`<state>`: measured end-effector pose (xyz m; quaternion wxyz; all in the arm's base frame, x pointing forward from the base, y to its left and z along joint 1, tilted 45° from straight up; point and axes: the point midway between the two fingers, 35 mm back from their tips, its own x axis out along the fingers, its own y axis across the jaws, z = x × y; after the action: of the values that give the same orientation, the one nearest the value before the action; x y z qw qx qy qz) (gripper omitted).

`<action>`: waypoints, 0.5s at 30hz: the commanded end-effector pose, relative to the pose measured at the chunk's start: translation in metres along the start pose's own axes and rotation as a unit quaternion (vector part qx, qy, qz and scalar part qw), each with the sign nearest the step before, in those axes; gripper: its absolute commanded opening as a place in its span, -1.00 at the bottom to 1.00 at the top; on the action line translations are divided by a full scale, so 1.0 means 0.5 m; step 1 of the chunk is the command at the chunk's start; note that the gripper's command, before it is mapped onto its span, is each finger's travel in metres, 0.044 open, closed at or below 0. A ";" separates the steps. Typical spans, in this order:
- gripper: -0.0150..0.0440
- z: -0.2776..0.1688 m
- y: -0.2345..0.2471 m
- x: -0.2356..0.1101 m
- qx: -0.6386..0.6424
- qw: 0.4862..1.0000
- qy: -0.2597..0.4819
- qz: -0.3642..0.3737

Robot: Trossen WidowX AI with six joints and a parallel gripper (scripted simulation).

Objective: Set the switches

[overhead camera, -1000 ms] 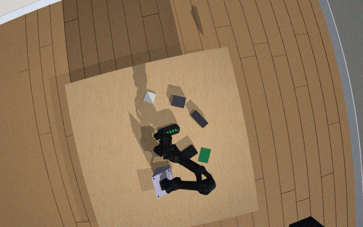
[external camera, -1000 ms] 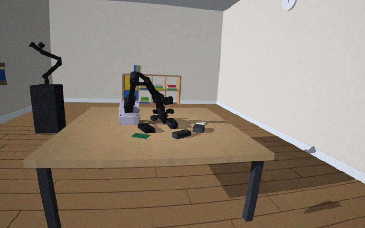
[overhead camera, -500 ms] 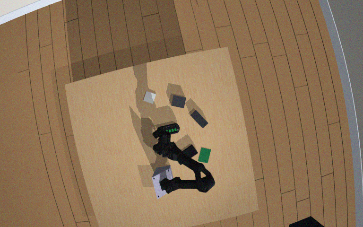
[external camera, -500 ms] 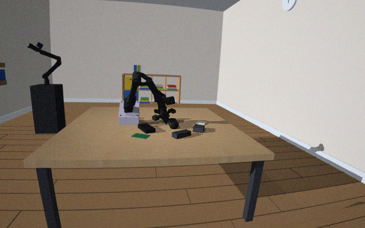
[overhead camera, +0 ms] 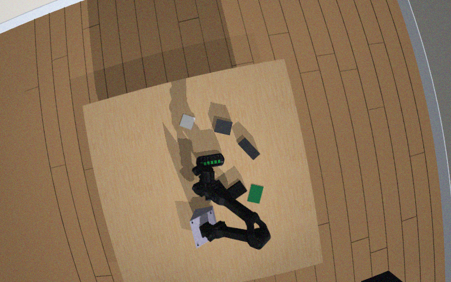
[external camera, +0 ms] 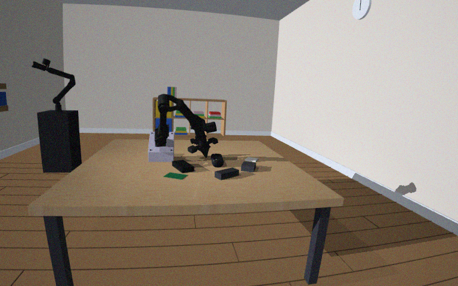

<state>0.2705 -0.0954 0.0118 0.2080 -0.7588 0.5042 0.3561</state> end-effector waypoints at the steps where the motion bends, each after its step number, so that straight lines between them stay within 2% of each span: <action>1: -0.49 0.003 0.045 -0.057 0.005 1.000 0.003 -0.001; 10: -0.49 0.005 0.061 -0.075 0.007 1.000 0.003 -0.001; 15: -0.49 -0.020 0.031 -0.074 0.040 0.999 -0.007 0.011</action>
<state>0.2385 -0.0842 0.0417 0.2190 -0.7516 0.5141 0.3505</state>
